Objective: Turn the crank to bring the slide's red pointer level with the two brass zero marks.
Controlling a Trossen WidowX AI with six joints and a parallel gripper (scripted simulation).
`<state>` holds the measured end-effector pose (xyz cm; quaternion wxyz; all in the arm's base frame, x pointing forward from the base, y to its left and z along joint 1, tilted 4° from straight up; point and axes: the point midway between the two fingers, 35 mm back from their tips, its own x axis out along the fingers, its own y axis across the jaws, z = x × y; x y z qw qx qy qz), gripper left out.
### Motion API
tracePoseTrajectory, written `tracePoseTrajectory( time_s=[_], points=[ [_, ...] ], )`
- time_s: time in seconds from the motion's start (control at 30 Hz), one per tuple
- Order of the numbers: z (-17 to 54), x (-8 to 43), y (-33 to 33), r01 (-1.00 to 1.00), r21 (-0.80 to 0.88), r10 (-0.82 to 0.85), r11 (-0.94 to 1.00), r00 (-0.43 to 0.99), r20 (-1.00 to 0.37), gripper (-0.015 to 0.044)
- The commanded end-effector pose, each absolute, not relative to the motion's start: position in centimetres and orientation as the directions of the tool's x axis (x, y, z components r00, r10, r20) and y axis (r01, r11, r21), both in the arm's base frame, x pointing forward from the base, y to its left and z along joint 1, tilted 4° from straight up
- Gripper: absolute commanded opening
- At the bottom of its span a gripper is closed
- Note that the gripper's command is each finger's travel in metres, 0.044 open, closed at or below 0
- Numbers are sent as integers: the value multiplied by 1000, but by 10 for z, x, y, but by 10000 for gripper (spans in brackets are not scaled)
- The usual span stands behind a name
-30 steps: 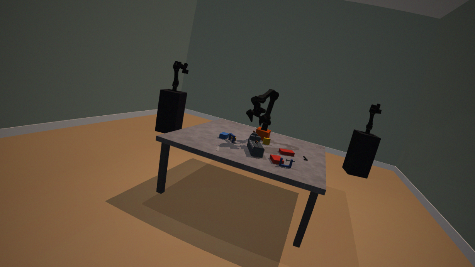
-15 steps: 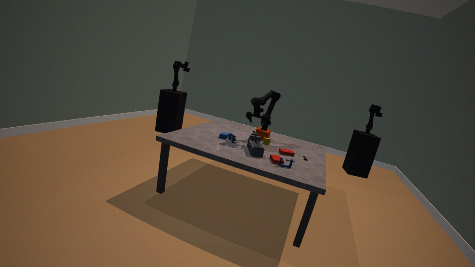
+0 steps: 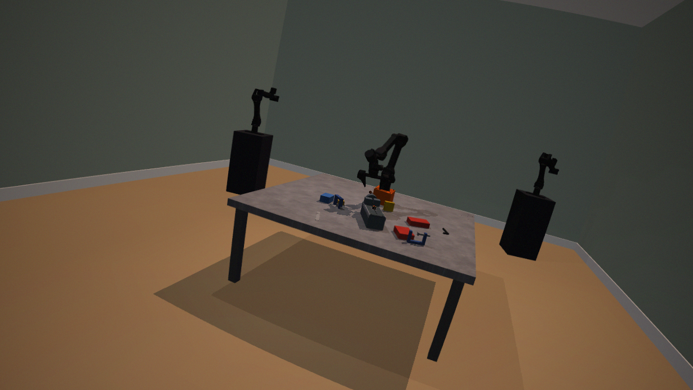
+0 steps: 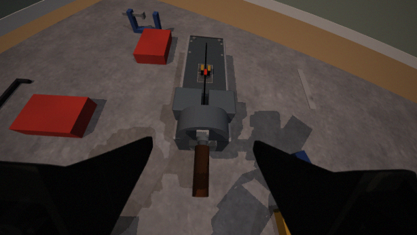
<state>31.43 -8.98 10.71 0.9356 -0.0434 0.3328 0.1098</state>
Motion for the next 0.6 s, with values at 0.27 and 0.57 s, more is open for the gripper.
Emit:
tracePoseTrajectory(
  time_s=[0.27,0.57],
  points=[
    [87,317,-90,-228,0,176,974,751,-636,440],
    [73,318,-90,-227,1,176,974,751,-636,440]
  ],
)
